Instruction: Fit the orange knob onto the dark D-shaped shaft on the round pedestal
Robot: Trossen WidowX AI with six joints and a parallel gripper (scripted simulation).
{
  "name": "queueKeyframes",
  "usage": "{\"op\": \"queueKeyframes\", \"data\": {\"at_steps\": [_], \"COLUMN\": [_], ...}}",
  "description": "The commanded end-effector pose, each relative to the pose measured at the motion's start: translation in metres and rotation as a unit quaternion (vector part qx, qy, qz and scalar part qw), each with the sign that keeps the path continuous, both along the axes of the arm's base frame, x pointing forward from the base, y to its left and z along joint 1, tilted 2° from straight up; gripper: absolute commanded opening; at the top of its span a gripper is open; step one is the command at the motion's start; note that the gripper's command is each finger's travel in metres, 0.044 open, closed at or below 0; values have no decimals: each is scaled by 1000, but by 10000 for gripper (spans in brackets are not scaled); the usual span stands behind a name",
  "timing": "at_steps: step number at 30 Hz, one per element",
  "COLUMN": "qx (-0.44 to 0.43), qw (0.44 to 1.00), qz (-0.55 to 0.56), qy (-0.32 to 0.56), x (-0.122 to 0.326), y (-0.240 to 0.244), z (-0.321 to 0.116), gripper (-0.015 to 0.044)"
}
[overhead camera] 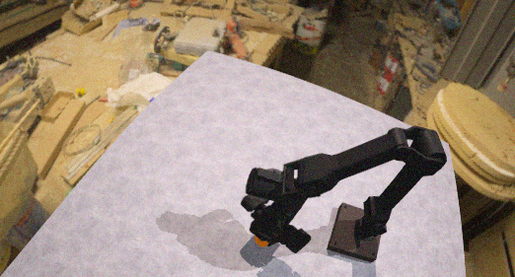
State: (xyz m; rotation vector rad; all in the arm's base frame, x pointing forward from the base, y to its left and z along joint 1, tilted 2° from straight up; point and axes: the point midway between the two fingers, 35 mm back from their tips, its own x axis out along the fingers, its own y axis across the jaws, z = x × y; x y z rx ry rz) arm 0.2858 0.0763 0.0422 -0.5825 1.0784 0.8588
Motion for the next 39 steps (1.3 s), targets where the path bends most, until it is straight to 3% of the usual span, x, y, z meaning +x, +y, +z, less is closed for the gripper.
{"op": "queueKeyframes", "data": {"at_steps": [1,39], "qx": [31,262], "qw": [999,949], "qz": [2,4], "qy": [-20,-174], "x": [-4,-25], "y": [-4,-36], "z": [1,1], "gripper": [179,179]}}
